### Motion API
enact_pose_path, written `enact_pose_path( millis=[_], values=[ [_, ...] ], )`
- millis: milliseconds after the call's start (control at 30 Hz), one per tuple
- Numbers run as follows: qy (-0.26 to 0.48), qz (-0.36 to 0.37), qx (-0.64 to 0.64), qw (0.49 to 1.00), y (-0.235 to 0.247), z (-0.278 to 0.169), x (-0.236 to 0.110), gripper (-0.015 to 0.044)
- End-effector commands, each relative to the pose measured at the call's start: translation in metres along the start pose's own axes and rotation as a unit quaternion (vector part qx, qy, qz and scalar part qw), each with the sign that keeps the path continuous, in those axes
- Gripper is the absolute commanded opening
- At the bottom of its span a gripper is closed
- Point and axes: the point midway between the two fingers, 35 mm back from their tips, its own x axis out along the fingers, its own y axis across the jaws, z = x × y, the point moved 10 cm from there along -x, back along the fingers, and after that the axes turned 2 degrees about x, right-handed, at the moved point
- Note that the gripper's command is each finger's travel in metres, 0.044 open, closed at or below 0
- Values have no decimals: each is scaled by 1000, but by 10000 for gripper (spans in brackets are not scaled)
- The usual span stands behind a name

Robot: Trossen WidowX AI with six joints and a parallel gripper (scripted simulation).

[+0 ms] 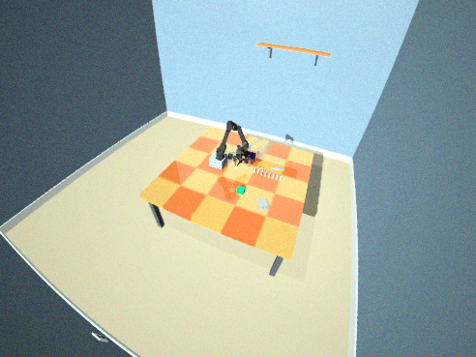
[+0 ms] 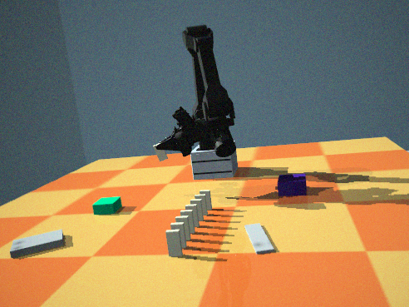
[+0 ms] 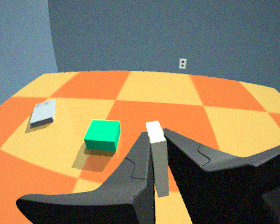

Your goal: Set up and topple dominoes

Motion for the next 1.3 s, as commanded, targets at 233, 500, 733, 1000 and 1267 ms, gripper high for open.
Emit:
enact_pose_path(
  millis=[233, 500, 733, 1000, 1267],
  values=[
    [-87, 122, 40, 988, -11, -15, -14, 23],
    [-87, 122, 40, 988, -11, -15, -14, 23],
    [-87, 122, 40, 988, -11, -15, -14, 23],
    [-85, 122, 40, 988, -9, -25, -11, 23],
    [-83, 122, 39, 988, -5, -48, -4, 23]
  ],
)
